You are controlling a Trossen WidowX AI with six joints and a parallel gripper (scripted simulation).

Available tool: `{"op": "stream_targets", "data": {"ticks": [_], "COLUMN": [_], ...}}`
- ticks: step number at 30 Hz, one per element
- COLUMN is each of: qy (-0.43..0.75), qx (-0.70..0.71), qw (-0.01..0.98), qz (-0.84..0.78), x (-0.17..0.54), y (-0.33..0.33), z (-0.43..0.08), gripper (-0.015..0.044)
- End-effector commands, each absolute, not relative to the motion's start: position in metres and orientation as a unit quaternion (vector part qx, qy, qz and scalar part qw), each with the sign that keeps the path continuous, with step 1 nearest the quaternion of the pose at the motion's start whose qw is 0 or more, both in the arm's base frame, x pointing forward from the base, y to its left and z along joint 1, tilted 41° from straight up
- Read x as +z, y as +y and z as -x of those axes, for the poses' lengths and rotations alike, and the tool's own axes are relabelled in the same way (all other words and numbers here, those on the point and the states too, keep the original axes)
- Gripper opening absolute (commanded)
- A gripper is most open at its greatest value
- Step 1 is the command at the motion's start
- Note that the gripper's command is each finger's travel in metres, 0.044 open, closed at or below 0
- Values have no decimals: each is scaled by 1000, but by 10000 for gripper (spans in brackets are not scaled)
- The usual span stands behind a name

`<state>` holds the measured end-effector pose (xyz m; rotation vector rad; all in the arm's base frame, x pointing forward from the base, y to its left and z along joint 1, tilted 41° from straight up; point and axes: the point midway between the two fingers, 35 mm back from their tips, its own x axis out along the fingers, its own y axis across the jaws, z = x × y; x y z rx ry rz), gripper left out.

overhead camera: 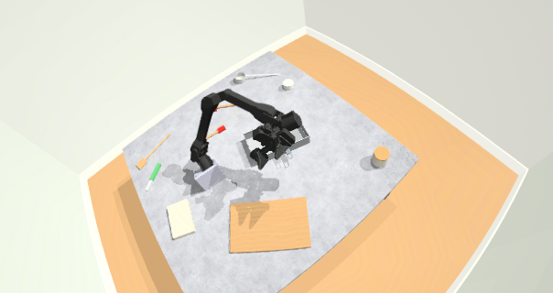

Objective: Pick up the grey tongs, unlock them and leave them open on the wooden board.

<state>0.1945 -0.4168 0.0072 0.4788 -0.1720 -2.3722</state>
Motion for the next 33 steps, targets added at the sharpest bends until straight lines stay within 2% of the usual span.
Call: {"op": "stream_targets", "data": {"ticks": [1, 5, 6, 14, 22, 28, 33], "qy": [-65, -37, -25, 98, 244, 353, 365], "qx": [-915, -895, -885, -746, -532, -342, -320], "qw": [350, 353, 354, 354, 331, 292, 287], "qz": [-191, -270, -302, -555, -740, -820, -826], "x": [6, -13, -20, -63, -59, -26, -21], "y": [-416, -400, -393, -309, -194, -103, -93], "z": [-195, -210, -216, -283, -342, -359, -359], "gripper": [374, 269, 260, 260, 260, 260, 260]}}
